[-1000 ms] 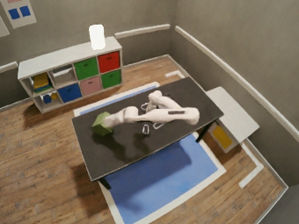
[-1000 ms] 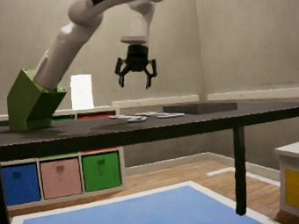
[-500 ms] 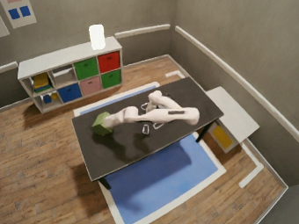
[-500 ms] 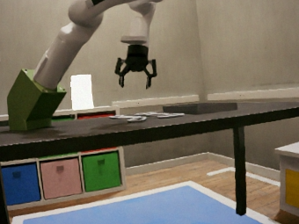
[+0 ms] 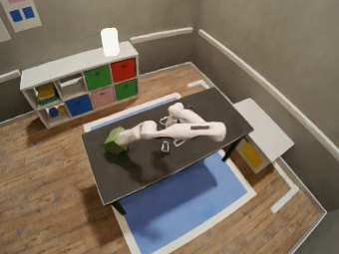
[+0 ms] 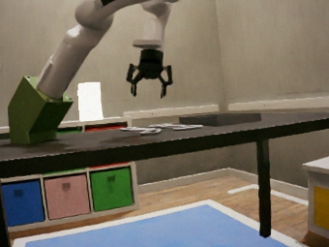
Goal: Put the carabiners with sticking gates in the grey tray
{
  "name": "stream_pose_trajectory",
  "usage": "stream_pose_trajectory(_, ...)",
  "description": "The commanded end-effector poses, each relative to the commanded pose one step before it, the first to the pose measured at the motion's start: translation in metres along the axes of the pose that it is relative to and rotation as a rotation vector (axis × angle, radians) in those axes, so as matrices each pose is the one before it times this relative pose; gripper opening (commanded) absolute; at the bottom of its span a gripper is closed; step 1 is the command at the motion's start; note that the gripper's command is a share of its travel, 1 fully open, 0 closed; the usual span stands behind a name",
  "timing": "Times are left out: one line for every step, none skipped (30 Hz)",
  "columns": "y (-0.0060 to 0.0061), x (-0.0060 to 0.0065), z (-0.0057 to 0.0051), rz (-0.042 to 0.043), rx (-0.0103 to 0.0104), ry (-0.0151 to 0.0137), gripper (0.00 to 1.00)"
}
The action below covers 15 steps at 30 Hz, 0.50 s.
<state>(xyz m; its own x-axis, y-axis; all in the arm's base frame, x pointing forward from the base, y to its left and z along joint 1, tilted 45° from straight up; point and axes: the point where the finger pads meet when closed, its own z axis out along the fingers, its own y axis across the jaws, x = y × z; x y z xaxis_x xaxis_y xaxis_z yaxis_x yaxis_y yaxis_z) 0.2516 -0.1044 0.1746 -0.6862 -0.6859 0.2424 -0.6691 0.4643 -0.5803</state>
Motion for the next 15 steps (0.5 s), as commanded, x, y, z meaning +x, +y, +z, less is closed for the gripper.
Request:
stream_pose_trajectory(-0.00043, 0.00077, 0.00062, -0.0079, 0.11667, -0.09543, 1.0)
stream_pose_trajectory(0.0, 0.0, 0.0, 0.0, 0.0, 0.0, 1.0)
stream_pose_trajectory(0.0, 0.0, 0.0, 0.0, 0.0, 0.0, 1.0)
stream_pose_trajectory(0.0, 0.0, 0.0, 0.0, 0.0, 0.0, 1.0)
stream_pose_trajectory(0.0, 0.0, 0.0, 0.0, 0.0, 0.0, 1.0)
stream_pose_trajectory(0.0, 0.0, 0.0, 0.0, 0.0, 0.0, 1.0)
stream_pose_trajectory(0.0, 0.0, 0.0, 0.0, 0.0, 0.0, 1.0)
stream_pose_trajectory(0.0, 0.0, 0.0, 0.0, 0.0, 0.0, 1.0)
stream_pose_trajectory(0.0, 0.0, 0.0, 0.0, 0.0, 0.0, 1.0)
stream_pose_trajectory(0.0, 0.0, 0.0, 0.0, 0.0, 0.0, 1.0)
stream_pose_trajectory(0.0, 0.0, 0.0, 0.0, 0.0, 0.0, 1.0)
stream_pose_trajectory(0.0, 0.0, 0.0, 0.0, 0.0, 0.0, 1.0)
stream_pose_trajectory(0.0, 0.0, 0.0, 0.0, 0.0, 0.0, 1.0)
stream_pose_trajectory(0.0, 0.0, 0.0, 0.0, 0.0, 0.0, 1.0)
stream_pose_trajectory(0.0, 0.0, 0.0, 0.0, 0.0, 0.0, 1.0)
